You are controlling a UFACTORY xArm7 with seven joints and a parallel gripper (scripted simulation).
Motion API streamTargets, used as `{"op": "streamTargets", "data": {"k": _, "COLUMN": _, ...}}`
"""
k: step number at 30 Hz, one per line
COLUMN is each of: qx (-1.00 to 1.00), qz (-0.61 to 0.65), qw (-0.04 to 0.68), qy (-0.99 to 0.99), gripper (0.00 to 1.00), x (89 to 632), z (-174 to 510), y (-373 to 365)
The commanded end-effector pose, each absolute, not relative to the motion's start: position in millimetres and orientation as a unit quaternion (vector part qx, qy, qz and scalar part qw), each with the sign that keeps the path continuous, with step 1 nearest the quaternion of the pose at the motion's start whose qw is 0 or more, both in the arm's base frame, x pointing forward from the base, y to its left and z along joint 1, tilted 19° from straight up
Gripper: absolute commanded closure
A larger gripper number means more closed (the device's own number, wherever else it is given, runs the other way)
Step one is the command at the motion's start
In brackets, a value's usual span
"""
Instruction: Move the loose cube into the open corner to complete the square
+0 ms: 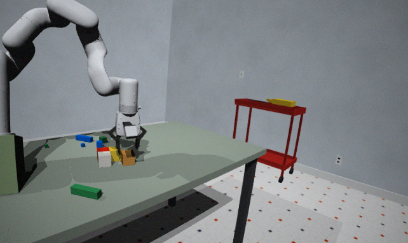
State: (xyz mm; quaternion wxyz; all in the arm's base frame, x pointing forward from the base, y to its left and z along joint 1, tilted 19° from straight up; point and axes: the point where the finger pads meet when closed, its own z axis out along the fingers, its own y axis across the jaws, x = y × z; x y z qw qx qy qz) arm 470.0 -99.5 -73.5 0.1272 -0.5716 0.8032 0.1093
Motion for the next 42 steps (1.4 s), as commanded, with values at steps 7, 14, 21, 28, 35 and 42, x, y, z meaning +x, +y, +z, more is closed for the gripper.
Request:
{"op": "streamTargets", "data": {"k": 7, "qx": -0.571, "qz": 0.107, "qw": 0.128, "qy": 0.804, "gripper": 0.17, "x": 469.1, "z": -43.6, "y": -110.9}}
{"op": "streamTargets", "data": {"k": 14, "qx": -0.571, "qz": 0.107, "qw": 0.128, "qy": 0.804, "gripper": 0.17, "x": 468.2, "z": -33.3, "y": -114.4}}
{"op": "streamTargets", "data": {"k": 21, "qx": -0.571, "qz": 0.107, "qw": 0.128, "qy": 0.804, "gripper": 0.17, "x": 467.5, "z": -25.5, "y": -117.0}}
{"op": "streamTargets", "data": {"k": 28, "qx": -0.571, "qz": 0.107, "qw": 0.128, "qy": 0.804, "gripper": 0.17, "x": 467.4, "z": -24.1, "y": -117.4}}
{"op": "streamTargets", "data": {"k": 35, "qx": -0.571, "qz": 0.107, "qw": 0.128, "qy": 0.804, "gripper": 1.00, "x": 467.4, "z": -24.1, "y": -117.4}}
{"op": "streamTargets", "data": {"k": 42, "qx": -0.571, "qz": 0.107, "qw": 0.128, "qy": 0.804, "gripper": 1.00, "x": 467.4, "z": -24.1, "y": -117.4}}
